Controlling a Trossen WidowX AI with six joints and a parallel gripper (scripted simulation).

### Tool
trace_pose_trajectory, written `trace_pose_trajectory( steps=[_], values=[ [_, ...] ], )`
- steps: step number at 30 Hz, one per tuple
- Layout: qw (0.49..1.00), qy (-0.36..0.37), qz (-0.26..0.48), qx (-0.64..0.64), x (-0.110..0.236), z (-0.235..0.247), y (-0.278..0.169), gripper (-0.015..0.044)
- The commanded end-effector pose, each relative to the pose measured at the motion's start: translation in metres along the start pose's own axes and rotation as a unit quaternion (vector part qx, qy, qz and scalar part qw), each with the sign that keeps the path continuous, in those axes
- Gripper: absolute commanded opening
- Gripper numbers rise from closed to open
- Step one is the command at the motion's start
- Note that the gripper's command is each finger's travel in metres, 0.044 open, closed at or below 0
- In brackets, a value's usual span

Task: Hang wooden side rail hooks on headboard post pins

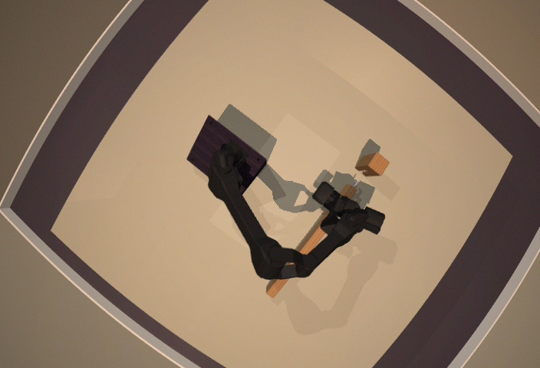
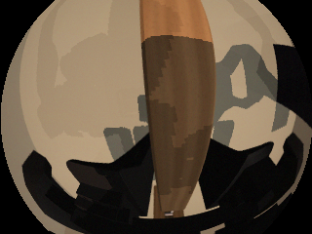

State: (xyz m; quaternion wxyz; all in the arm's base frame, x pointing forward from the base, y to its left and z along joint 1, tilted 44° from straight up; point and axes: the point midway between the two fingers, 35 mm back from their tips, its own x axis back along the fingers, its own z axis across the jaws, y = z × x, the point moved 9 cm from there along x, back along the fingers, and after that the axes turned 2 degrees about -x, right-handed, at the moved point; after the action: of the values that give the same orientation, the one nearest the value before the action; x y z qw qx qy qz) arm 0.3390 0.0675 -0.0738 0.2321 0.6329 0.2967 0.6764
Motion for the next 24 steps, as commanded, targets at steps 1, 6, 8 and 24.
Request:
trace_pose_trajectory(
  steps=[1, 6, 8, 24],
  values=[
    [1.000, 0.008, 0.002, -0.004, 0.0064, 0.0024, -0.0010, 0.0000],
    [1.000, 0.008, 0.002, -0.004, 0.0072, 0.0024, -0.0010, 0.0000],
    [1.000, 0.008, 0.002, -0.004, 0.0075, 0.0024, -0.0010, 0.0000],
    [1.000, 0.008, 0.002, -0.004, 0.0102, 0.0023, -0.0010, 0.0000]
  ],
)
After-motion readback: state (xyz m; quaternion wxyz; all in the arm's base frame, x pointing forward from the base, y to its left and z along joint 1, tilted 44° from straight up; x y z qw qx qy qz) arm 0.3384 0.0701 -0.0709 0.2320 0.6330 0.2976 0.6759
